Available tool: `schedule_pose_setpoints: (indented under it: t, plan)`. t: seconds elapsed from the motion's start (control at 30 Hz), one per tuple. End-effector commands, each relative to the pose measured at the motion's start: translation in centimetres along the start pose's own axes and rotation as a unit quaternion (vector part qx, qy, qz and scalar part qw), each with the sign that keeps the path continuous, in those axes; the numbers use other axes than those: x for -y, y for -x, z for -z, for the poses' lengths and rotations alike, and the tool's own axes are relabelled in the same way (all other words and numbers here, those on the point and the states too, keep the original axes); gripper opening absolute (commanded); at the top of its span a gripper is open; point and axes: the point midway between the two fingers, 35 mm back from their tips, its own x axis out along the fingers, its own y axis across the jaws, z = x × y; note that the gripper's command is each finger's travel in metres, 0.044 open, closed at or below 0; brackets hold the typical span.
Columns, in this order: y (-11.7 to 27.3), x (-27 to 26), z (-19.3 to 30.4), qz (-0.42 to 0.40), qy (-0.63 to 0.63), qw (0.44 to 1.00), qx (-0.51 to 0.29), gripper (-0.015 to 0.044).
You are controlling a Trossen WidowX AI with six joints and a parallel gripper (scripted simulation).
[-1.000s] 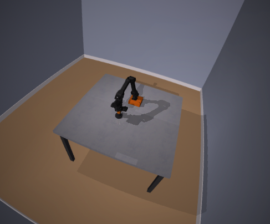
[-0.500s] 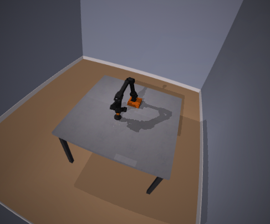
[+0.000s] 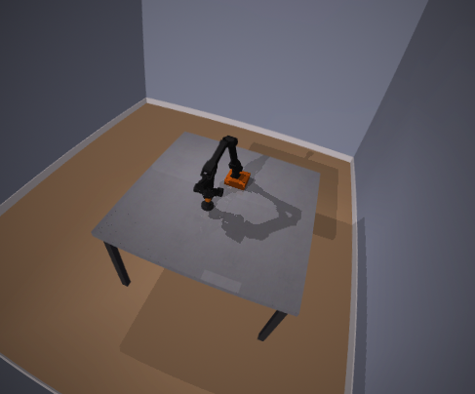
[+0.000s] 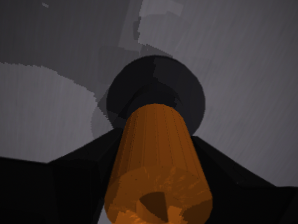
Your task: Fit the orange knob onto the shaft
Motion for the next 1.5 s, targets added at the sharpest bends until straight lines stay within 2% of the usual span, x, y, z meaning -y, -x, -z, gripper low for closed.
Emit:
schedule_pose_setpoints:
  t: [0.0, 0.23, 1.13, 1.37, 1.47]
  plan:
    - [0.38, 0.16, -0.22, 0.003, 0.007, 1.000, 0.002, 0.0000]
    - [0.57, 0.23, -0.38, 0.003, 0.107, 0.994, 0.002, 0.0000]
    - [0.43, 0.31, -0.59, 0.003, 0.107, 0.994, 0.002, 0.0000]
    - [0.57, 0.20, -0.32, 0.003, 0.205, 0.979, 0.001, 0.0000]
    - [0.50, 0.16, -0.23, 0.003, 0.210, 0.978, 0.001, 0.0000]
